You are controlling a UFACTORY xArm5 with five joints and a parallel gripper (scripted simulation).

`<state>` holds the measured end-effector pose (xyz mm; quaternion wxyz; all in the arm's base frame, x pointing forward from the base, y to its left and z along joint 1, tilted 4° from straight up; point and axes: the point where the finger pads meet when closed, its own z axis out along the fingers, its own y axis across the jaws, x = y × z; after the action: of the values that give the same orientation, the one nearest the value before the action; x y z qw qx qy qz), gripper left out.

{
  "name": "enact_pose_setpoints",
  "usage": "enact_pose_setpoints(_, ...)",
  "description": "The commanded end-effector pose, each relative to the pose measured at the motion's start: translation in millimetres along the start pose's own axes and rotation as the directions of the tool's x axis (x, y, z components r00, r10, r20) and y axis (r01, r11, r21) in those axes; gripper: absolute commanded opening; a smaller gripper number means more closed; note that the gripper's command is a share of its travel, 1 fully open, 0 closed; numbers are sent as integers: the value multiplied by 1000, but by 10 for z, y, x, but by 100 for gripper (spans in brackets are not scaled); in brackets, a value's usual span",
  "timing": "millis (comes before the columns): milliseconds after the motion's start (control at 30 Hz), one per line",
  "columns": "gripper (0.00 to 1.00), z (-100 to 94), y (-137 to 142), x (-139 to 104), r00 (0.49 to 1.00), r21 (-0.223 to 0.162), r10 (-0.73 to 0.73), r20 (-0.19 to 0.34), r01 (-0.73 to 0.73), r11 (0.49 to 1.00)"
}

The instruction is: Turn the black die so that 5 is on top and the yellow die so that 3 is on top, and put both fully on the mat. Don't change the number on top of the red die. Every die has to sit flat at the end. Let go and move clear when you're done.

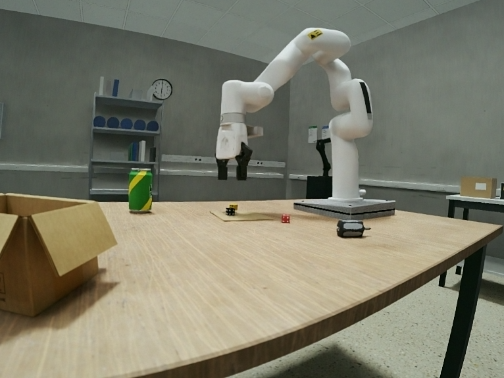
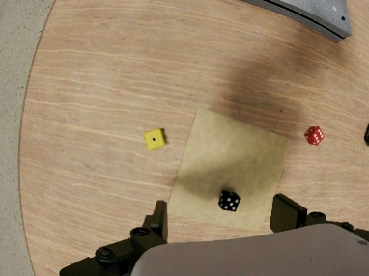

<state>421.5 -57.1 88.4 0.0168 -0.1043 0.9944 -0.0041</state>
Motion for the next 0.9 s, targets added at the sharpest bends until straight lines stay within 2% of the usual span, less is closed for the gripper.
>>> enact_pose_setpoints(0,100,-8,-42,19,985,1,173,5,-173,985)
enact_pose_setpoints(233,100,-3,-76,49,949,1,317,6,-317,949)
enact_pose_setpoints(433,100,2,-114,82,883,0,469,6,-469,883)
enact_pose_setpoints(533,100,2,-117,84,877,0,480,6,-480,877)
enact_pose_setpoints(567,100,5,-136,101,834,0,552,7,-552,834)
enact_pose_setpoints(733,100,8,-157,120,777,0,629,7,-629,777)
enact_pose_setpoints(833,100,11,-176,138,719,-1,695,7,-695,719)
enact_pose_setpoints(867,100,11,-177,139,717,-1,697,7,-697,717)
